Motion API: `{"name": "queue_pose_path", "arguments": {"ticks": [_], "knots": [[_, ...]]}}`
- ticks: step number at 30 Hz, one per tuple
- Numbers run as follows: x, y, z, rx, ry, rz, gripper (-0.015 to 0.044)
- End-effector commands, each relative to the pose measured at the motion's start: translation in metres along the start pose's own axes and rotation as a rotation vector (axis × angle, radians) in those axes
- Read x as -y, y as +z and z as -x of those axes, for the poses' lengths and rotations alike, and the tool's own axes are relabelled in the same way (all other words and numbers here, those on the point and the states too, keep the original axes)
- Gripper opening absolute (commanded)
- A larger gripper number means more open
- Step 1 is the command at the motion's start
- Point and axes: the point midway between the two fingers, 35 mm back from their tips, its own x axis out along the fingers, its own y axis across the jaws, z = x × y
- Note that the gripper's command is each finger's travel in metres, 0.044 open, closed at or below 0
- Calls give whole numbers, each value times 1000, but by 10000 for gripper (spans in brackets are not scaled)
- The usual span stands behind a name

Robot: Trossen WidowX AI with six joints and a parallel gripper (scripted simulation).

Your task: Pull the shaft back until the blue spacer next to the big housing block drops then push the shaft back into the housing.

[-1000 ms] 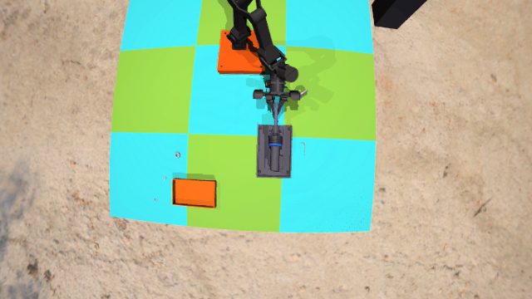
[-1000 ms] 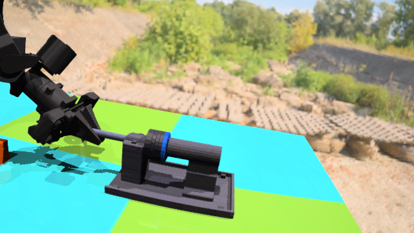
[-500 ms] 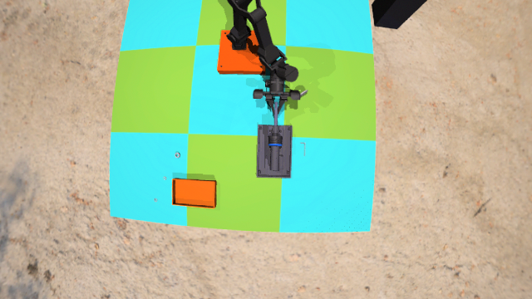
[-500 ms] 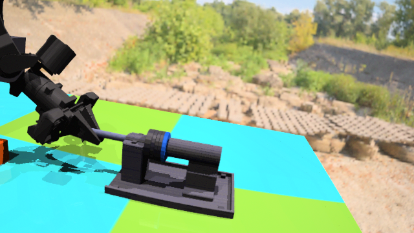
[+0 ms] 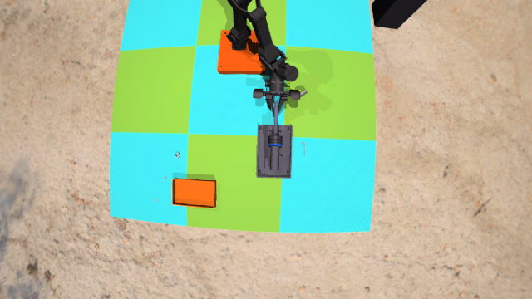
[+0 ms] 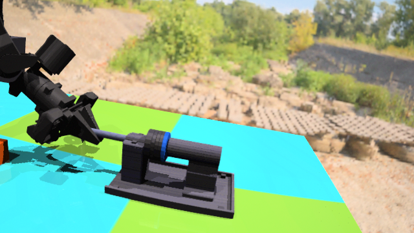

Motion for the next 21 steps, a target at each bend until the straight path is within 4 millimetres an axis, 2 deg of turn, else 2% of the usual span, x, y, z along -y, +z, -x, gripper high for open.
{"name": "queue_pose_path", "arguments": {"ticks": [1, 21], "knots": [[0, 1, 1, 2, 1, -3, 0], [0, 2, 3, 2, 1, -3, 0]]}}
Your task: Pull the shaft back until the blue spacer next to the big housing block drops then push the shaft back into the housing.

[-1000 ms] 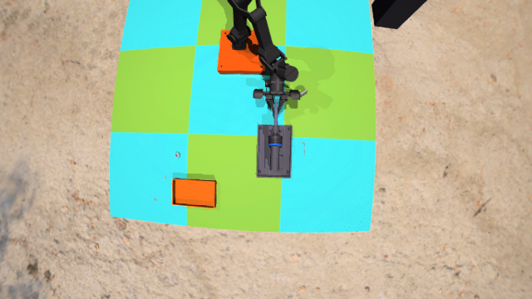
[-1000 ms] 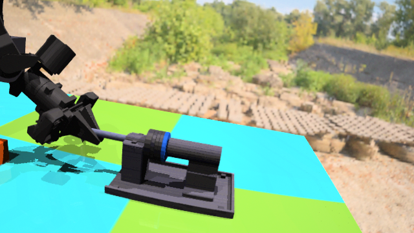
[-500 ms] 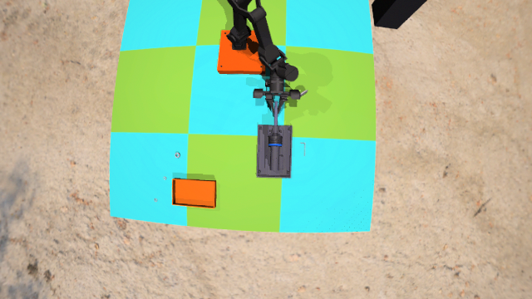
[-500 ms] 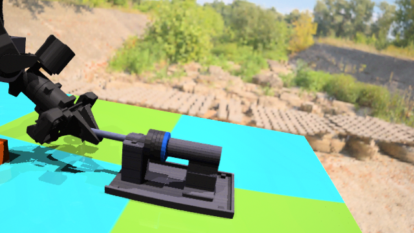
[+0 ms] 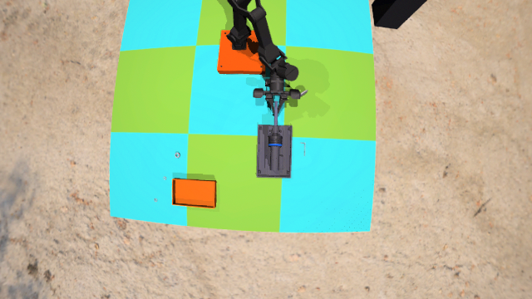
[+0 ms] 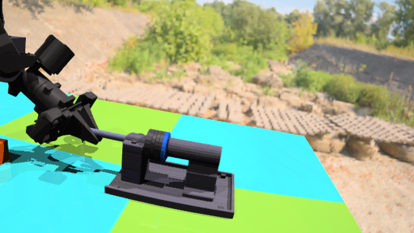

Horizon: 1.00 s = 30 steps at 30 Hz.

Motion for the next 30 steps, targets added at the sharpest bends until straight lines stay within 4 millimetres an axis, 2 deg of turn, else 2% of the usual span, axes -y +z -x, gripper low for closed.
{"name": "queue_pose_path", "arguments": {"ticks": [1, 30], "knots": [[0, 1, 1, 1, 1, -2, 0], [0, 3, 3, 2, 1, -2, 0]]}}
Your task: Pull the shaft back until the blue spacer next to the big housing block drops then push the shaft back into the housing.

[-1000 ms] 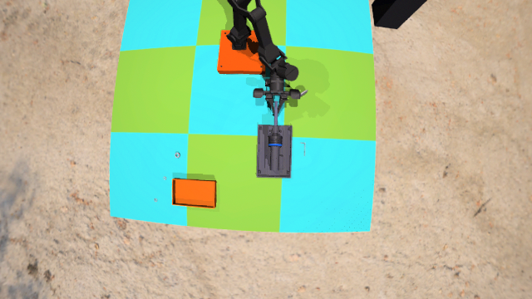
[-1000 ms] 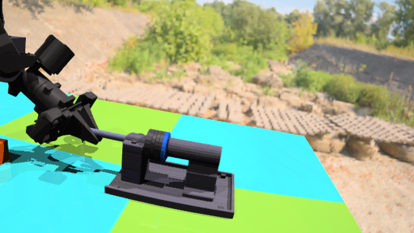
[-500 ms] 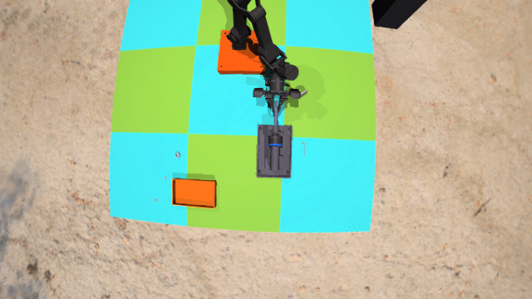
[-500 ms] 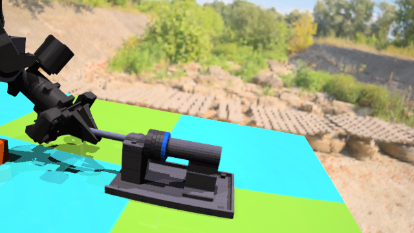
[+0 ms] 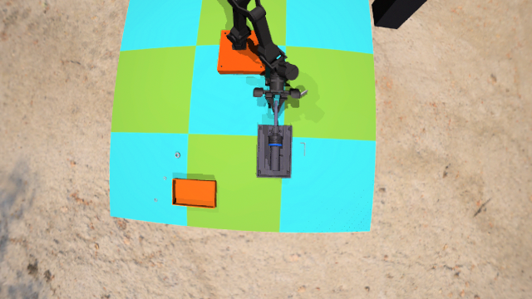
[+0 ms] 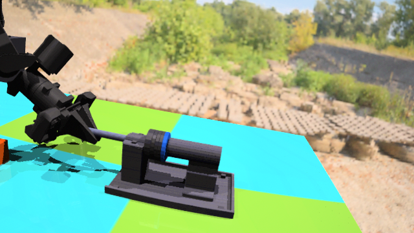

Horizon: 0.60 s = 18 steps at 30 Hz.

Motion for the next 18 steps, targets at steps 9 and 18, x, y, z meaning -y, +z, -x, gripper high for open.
{"name": "queue_pose_path", "arguments": {"ticks": [9, 18], "knots": [[0, 2, 2, 2, 1, -2, 0], [0, 2, 2, 2, 1, -2, 0]]}}
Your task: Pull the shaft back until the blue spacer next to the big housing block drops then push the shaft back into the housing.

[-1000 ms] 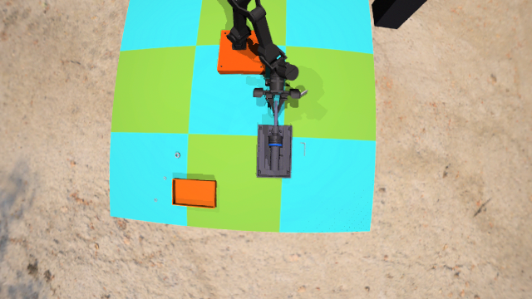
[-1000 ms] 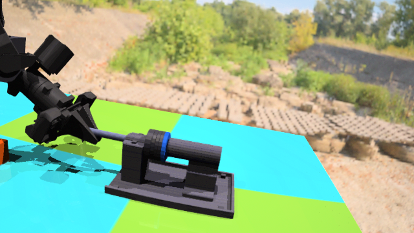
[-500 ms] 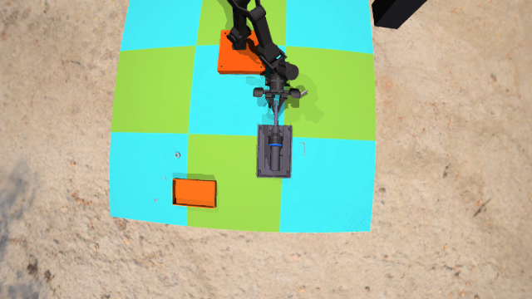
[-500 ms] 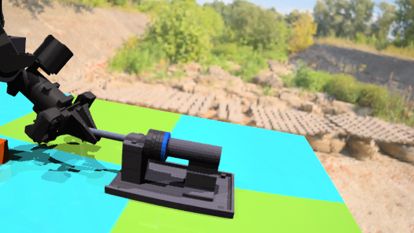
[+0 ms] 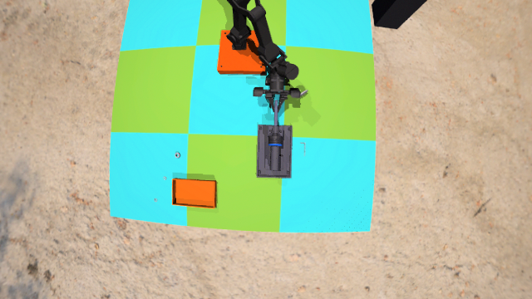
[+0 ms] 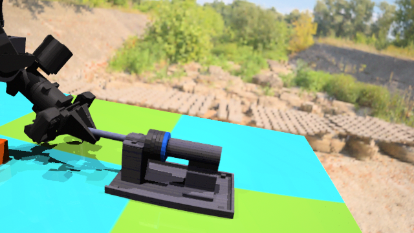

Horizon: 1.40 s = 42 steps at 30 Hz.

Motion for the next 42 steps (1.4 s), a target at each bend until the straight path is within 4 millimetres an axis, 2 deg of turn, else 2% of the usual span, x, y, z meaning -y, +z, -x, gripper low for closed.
{"name": "queue_pose_path", "arguments": {"ticks": [1, 42], "knots": [[0, 1, 1, 1, 1, -2, 0], [0, 3, 4, 2, 1, -2, 0]]}}
